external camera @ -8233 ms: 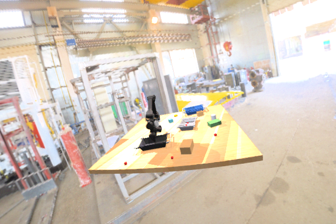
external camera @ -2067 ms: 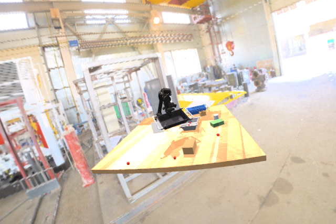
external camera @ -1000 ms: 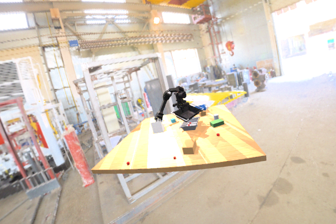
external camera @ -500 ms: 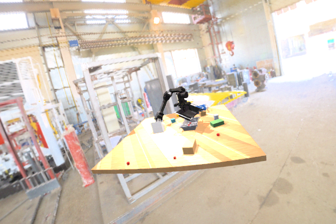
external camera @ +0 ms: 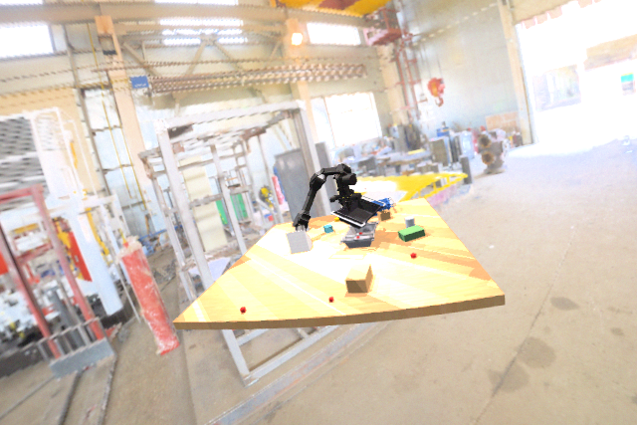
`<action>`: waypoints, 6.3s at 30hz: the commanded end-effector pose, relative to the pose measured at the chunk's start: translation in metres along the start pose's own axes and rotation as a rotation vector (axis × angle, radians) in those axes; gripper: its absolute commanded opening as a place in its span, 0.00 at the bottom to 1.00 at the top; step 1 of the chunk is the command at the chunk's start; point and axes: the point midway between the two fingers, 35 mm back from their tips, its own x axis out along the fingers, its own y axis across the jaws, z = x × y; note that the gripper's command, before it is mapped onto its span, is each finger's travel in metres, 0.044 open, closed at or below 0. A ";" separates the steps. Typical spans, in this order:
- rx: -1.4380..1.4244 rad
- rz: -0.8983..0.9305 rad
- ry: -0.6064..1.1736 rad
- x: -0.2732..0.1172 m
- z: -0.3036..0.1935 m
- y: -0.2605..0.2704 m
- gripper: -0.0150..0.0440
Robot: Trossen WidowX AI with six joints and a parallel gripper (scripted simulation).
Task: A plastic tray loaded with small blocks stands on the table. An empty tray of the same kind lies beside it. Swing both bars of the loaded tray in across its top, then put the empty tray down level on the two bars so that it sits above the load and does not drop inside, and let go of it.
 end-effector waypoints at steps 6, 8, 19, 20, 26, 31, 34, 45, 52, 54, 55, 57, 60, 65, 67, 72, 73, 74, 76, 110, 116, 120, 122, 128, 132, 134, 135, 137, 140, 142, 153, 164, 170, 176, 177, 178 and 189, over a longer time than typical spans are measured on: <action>-0.006 -0.017 -0.007 -0.005 0.001 0.000 0.25; -0.006 -0.017 -0.007 -0.005 0.001 0.000 0.25; -0.006 -0.031 -0.008 -0.004 0.029 0.007 0.25; -0.006 -0.030 -0.008 -0.004 0.028 0.007 0.25; -0.006 -0.029 -0.008 -0.004 0.027 0.008 0.25; -0.006 -0.029 -0.008 -0.004 0.028 0.008 0.25; -0.010 -0.029 -0.007 -0.003 0.028 0.008 0.25; -0.088 -0.017 0.002 0.015 0.028 0.006 0.25; -0.145 -0.008 0.008 0.029 0.028 0.006 0.25; -0.161 -0.006 0.009 0.032 0.027 0.006 0.25; -0.169 -0.004 0.010 0.034 0.027 0.006 0.25; -0.185 -0.002 0.011 0.038 0.027 0.006 0.25; -0.209 0.002 0.013 0.043 0.027 0.007 0.25; -0.243 0.008 0.016 0.050 0.027 0.008 0.25; -0.248 0.009 0.017 0.051 0.026 0.008 0.25; -0.275 0.014 0.019 0.054 0.023 0.012 0.25; -0.276 0.014 0.019 0.054 0.023 0.012 0.25; -0.276 0.014 0.019 0.055 0.022 0.012 0.25; -0.278 0.014 0.019 0.056 0.021 0.013 0.25; -0.285 0.016 0.020 0.074 0.008 0.024 0.25; -0.285 0.016 0.020 0.074 0.008 0.024 0.25; -0.285 0.016 0.020 0.074 0.008 0.024 0.25; -0.285 0.016 0.020 0.074 0.008 0.024 0.25; -0.285 0.016 0.020 0.074 0.008 0.024 0.25; -0.285 0.016 0.020 0.076 0.006 0.024 0.25; -0.285 0.016 0.020 0.078 0.005 0.025 0.25; -0.285 0.016 0.020 0.079 0.004 0.026 0.25; -0.285 0.016 0.020 0.081 0.003 0.026 0.25; -0.285 0.016 0.020 0.081 0.003 0.026 0.25; -0.285 0.016 0.020 0.081 0.003 0.026 0.25; -0.285 0.016 0.020 0.081 0.003 0.026 0.25; -0.285 0.016 0.020 0.081 0.003 0.026 0.25; -0.285 0.016 0.020 0.081 0.003 0.026 0.25; -0.285 0.016 0.020 0.081 0.003 0.026 0.25; -0.285 0.016 0.020 0.081 0.003 0.026 0.25; -0.285 0.016 0.020 0.081 0.003 0.026 0.25; -0.285 0.016 0.020 0.081 0.003 0.026 0.25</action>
